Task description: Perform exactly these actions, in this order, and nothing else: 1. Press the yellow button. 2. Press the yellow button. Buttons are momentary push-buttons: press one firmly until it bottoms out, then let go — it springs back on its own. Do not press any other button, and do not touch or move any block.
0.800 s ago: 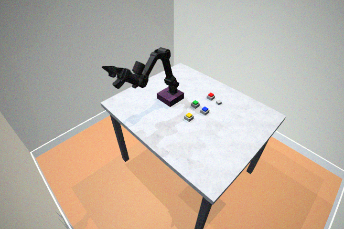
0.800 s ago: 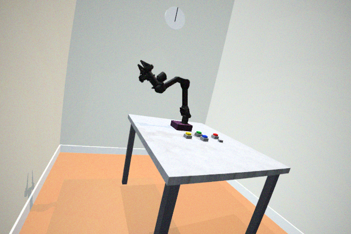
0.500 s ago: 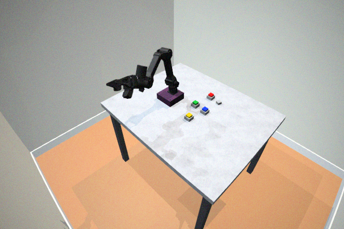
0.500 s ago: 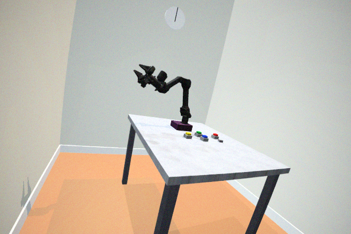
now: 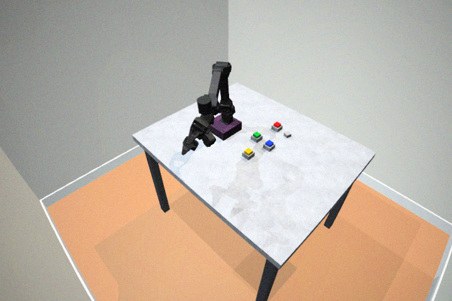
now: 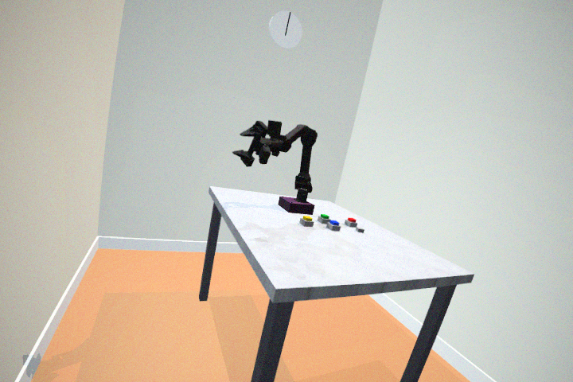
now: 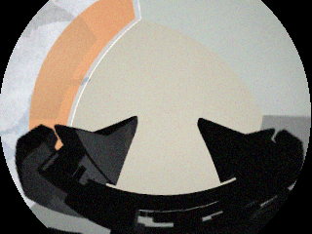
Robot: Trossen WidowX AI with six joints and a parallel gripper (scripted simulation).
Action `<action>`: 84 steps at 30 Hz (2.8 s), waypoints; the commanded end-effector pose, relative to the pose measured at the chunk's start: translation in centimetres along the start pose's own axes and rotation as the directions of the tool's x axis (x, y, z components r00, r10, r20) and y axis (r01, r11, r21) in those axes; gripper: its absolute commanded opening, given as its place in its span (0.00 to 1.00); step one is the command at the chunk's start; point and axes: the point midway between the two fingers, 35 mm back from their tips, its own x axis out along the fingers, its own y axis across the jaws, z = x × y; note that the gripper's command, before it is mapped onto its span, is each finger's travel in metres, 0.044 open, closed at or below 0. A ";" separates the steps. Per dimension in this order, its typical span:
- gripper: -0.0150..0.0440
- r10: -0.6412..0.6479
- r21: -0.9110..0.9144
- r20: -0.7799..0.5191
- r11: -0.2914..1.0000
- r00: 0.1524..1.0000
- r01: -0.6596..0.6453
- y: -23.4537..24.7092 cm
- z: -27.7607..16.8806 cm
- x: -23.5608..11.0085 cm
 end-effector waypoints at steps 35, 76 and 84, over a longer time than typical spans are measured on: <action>0.93 0.881 0.376 0.460 -0.084 0.107 -0.923 10.5 20.7 -31.4; 0.29 0.881 0.376 0.460 -0.084 0.107 -0.923 17.0 24.1 -30.6; 0.29 0.882 0.376 0.460 -0.084 0.107 -0.923 18.1 24.7 -30.5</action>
